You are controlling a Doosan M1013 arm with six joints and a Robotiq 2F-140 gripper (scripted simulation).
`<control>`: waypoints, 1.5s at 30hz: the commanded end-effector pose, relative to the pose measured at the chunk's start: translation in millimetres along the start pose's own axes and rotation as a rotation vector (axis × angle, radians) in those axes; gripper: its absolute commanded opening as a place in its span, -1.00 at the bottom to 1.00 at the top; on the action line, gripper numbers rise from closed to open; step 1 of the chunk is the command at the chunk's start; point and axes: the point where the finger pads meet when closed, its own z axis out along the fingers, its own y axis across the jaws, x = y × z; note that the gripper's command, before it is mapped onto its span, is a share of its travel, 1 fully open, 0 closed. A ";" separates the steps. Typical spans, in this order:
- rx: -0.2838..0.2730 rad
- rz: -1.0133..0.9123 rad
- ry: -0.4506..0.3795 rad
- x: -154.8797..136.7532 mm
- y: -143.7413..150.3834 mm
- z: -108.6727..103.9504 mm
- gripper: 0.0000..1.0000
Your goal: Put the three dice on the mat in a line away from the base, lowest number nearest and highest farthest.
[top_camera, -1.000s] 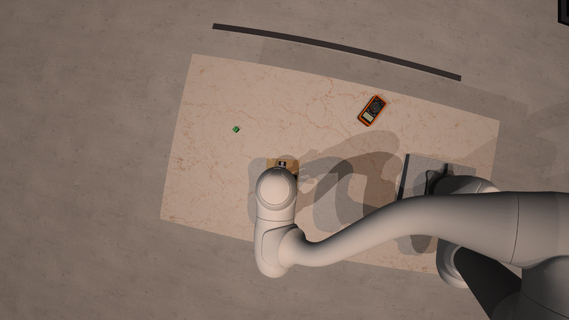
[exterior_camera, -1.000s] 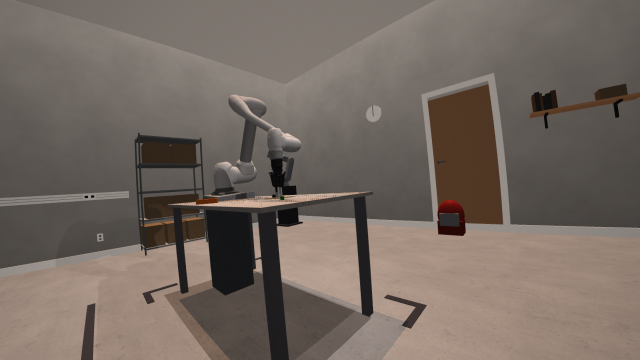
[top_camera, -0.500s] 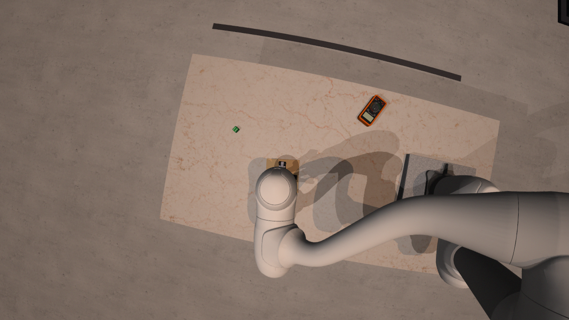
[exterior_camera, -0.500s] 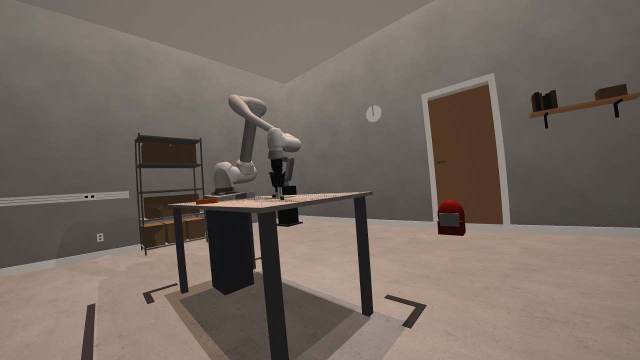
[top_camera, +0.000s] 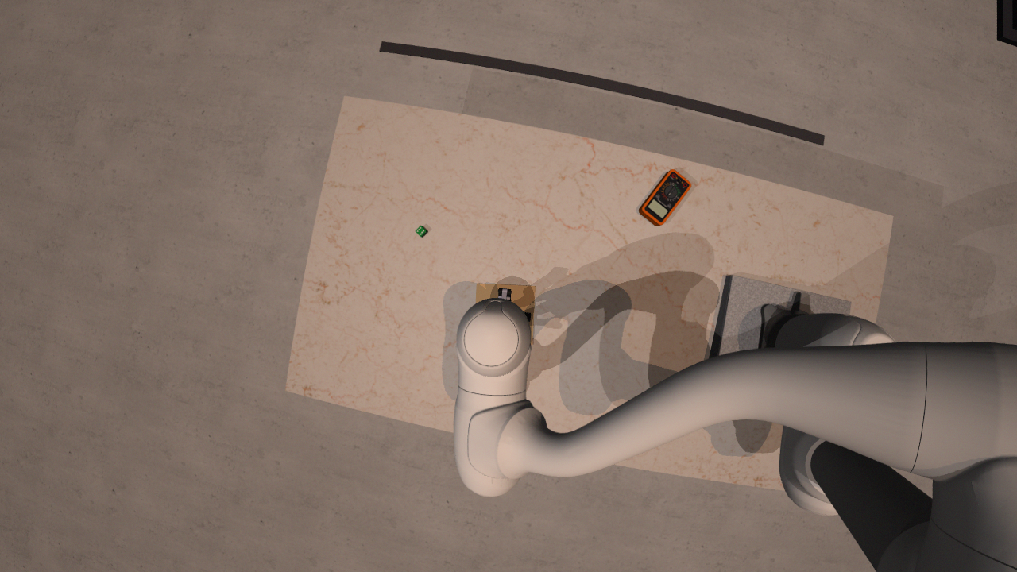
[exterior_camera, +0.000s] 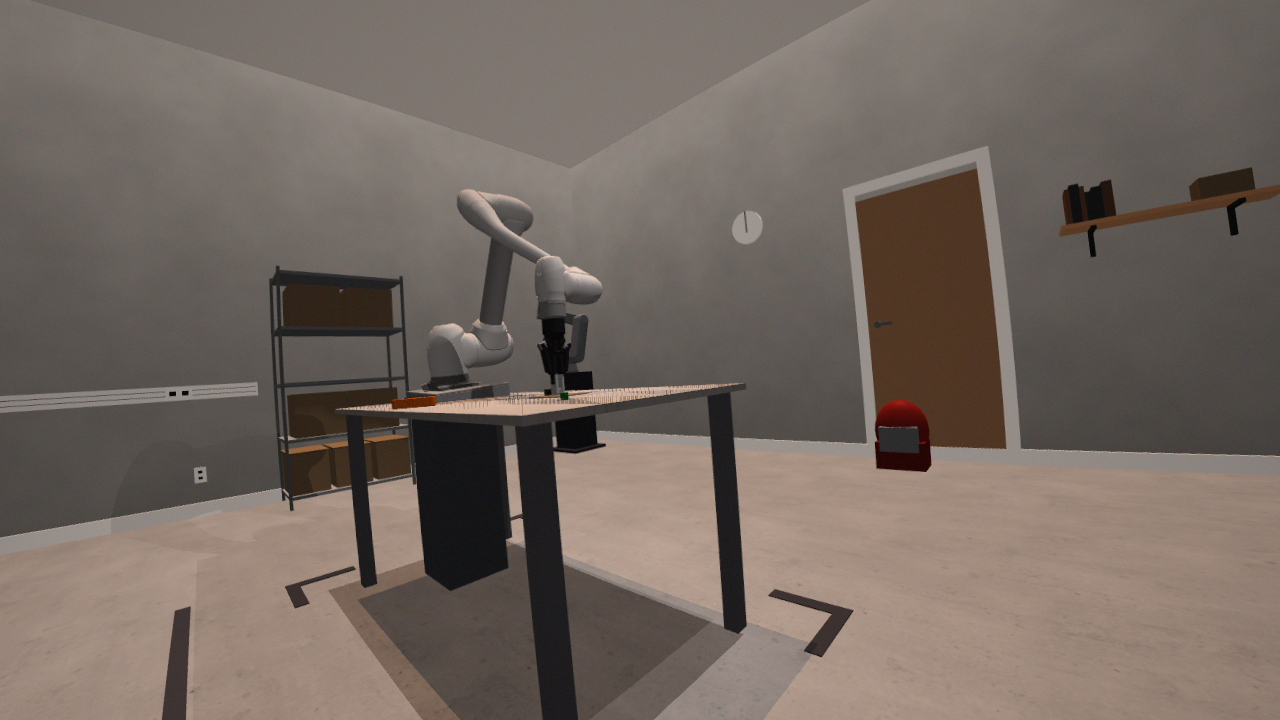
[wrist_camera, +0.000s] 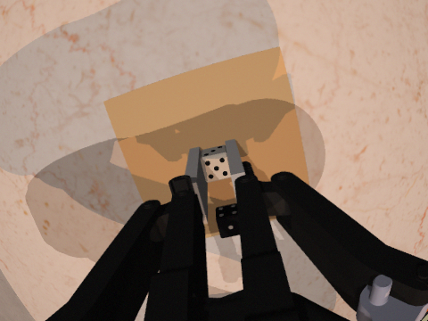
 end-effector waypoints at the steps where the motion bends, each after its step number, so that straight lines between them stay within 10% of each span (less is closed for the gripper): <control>1: 0.000 0.000 0.001 0.5 -0.1 -0.8 -0.63; 32: 0.000 0.000 0.001 0.5 -0.1 -5.6 -0.42; 45: 0.000 0.000 0.001 0.4 -0.1 -65.4 -0.42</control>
